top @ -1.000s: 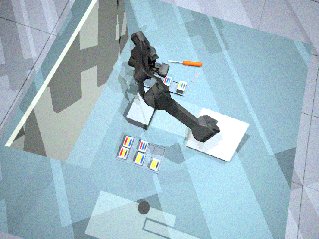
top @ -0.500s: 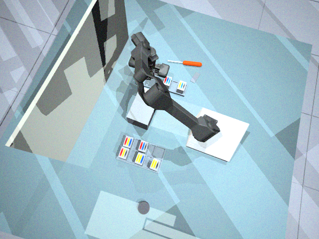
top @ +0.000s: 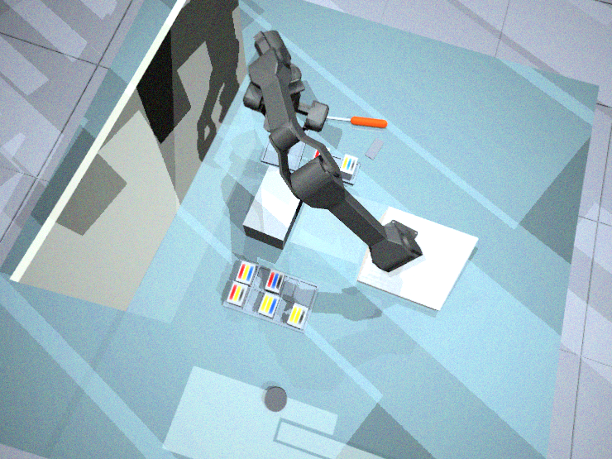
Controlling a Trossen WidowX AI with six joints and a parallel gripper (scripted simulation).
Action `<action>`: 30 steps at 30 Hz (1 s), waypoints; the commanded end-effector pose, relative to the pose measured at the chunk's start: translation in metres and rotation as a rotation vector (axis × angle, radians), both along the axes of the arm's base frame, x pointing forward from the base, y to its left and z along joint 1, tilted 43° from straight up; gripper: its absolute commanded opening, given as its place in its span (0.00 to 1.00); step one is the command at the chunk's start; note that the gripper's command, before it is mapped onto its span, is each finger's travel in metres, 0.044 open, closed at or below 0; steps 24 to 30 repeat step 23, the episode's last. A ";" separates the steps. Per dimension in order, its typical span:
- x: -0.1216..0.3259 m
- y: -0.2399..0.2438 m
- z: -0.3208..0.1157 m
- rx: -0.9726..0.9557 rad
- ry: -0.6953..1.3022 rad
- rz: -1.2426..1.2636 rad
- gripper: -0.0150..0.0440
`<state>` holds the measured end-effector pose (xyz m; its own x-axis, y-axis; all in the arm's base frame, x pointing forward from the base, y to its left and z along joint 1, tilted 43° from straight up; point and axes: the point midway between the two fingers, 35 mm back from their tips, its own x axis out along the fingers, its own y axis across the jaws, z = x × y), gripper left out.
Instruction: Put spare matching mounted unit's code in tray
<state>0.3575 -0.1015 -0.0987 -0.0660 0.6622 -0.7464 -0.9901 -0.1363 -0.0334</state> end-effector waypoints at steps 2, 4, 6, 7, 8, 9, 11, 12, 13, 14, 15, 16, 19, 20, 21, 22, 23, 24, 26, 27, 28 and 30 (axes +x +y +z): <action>-0.001 -0.009 0.013 0.000 0.001 0.008 1.00; -0.001 -0.009 0.013 0.000 0.001 0.008 1.00; -0.001 -0.009 0.013 0.000 0.001 0.008 1.00; 0.001 -0.013 0.016 -0.005 -0.011 -0.007 1.00; 0.001 -0.013 0.016 -0.005 -0.011 -0.007 1.00; 0.001 -0.013 0.016 -0.005 -0.011 -0.007 1.00; 0.001 -0.013 0.016 -0.005 -0.011 -0.007 1.00; 0.001 -0.013 0.016 -0.005 -0.011 -0.007 1.00; 0.001 -0.013 0.016 -0.005 -0.011 -0.007 1.00; 0.001 -0.013 0.016 -0.005 -0.011 -0.007 1.00; 0.001 -0.013 0.016 -0.005 -0.011 -0.007 1.00; 0.001 -0.013 0.016 -0.005 -0.011 -0.007 1.00; 0.001 -0.013 0.016 -0.005 -0.011 -0.007 1.00; 0.001 -0.013 0.016 -0.005 -0.011 -0.007 1.00; 0.001 -0.013 0.016 -0.005 -0.011 -0.007 1.00; 0.001 -0.013 0.016 -0.005 -0.011 -0.007 1.00; 0.001 -0.013 0.016 -0.005 -0.011 -0.007 1.00; 0.001 -0.013 0.016 -0.005 -0.011 -0.007 1.00; 0.001 -0.013 0.016 -0.005 -0.011 -0.007 1.00; 0.001 -0.013 0.016 -0.005 -0.011 -0.007 1.00; 0.001 -0.013 0.016 -0.005 -0.011 -0.007 1.00; 0.001 -0.013 0.016 -0.005 -0.011 -0.007 1.00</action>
